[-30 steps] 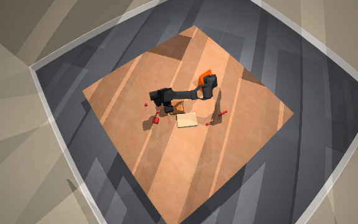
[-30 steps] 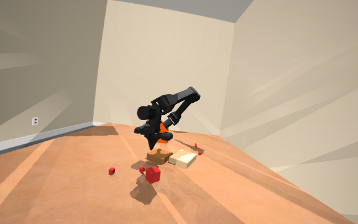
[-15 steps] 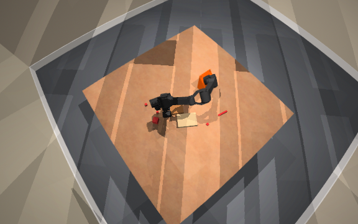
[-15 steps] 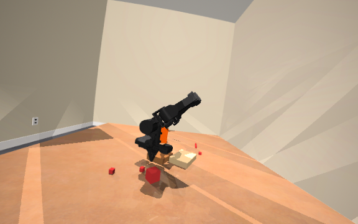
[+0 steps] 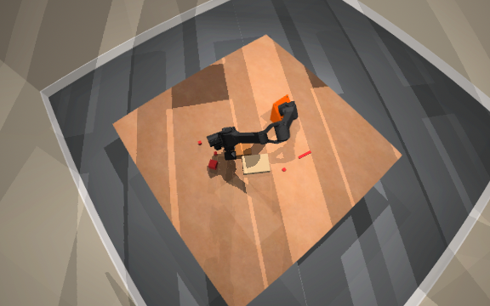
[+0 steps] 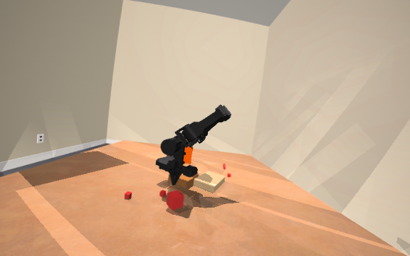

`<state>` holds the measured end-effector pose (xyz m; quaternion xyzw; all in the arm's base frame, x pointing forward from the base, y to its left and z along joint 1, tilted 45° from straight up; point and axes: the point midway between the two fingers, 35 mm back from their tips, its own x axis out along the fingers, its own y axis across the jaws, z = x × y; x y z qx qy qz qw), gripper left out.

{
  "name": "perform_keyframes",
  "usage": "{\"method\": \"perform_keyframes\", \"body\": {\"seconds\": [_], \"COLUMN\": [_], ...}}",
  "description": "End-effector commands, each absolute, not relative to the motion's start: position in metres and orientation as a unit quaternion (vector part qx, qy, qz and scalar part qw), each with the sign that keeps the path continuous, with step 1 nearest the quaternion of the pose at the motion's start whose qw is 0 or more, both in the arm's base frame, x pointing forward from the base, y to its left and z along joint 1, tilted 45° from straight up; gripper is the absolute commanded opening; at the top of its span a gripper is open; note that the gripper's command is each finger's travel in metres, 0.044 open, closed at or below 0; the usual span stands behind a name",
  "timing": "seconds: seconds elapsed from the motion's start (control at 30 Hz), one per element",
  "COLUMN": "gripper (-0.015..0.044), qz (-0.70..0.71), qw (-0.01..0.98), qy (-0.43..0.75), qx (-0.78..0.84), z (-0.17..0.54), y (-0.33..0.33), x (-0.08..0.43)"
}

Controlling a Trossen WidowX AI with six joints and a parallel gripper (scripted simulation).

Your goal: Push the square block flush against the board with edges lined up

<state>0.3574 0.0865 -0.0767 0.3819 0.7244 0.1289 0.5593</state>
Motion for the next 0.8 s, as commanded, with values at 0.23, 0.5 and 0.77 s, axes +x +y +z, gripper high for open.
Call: {"method": "perform_keyframes", "body": {"seconds": [0.23,0.5,0.77], "gripper": [0.0000,0.0000,0.0000], "qz": [0.130,0.130,0.130], "qw": [0.560,0.560,0.560], "qy": [0.722,0.722,0.722], "qx": [0.384,0.384,0.384], "z": [-0.068,-0.064,-0.061], "y": [0.091,0.094,0.096], "x": [0.346,0.336,0.327]}}
